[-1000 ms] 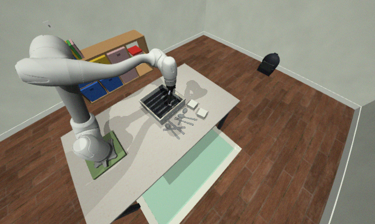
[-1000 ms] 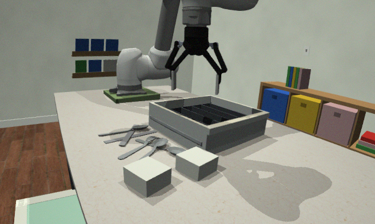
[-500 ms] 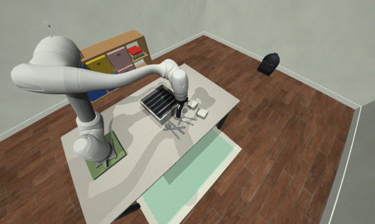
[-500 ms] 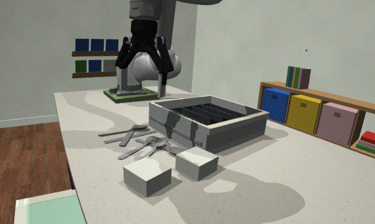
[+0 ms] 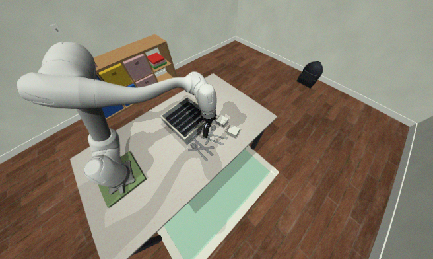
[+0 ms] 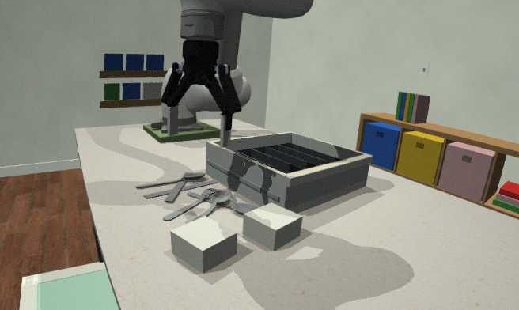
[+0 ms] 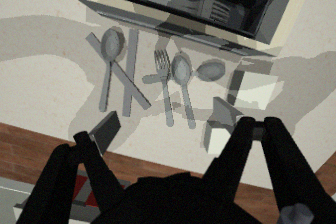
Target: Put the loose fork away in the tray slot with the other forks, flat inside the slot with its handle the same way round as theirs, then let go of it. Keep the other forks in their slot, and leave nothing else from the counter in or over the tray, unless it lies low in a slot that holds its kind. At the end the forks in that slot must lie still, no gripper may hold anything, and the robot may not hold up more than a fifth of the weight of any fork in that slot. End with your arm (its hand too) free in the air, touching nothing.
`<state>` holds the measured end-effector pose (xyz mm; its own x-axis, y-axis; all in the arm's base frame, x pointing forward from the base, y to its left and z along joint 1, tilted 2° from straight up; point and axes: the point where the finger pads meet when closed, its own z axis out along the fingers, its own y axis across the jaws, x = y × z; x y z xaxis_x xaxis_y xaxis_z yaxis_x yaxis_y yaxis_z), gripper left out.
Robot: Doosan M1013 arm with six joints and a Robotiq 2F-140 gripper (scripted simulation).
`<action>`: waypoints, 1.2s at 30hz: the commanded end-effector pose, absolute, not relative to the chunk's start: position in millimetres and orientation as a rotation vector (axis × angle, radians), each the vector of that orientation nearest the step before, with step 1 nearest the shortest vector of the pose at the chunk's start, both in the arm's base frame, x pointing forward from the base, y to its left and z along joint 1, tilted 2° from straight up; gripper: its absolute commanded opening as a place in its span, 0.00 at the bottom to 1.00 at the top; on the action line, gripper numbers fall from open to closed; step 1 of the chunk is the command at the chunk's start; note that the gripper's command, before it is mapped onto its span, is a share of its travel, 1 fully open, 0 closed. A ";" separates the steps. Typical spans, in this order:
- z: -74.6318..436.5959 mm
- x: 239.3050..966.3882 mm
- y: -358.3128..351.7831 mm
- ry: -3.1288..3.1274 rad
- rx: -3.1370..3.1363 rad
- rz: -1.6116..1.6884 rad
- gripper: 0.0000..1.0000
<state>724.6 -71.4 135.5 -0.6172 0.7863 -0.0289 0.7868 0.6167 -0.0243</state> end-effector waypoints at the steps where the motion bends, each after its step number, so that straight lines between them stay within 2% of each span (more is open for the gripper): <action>1: 92.7 718.1 -64.1 2.809 1.369 -0.054 1.00; 3: 87.1 716.9 -63.1 2.809 1.369 -0.054 1.00; 4: 87.1 716.9 -63.1 2.809 1.369 -0.054 0.16; 36: 87.1 716.9 -63.1 2.809 1.369 -0.054 0.16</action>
<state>716.9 -63.2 87.0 -0.6160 0.7872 -0.0297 0.7877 0.6155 -0.0239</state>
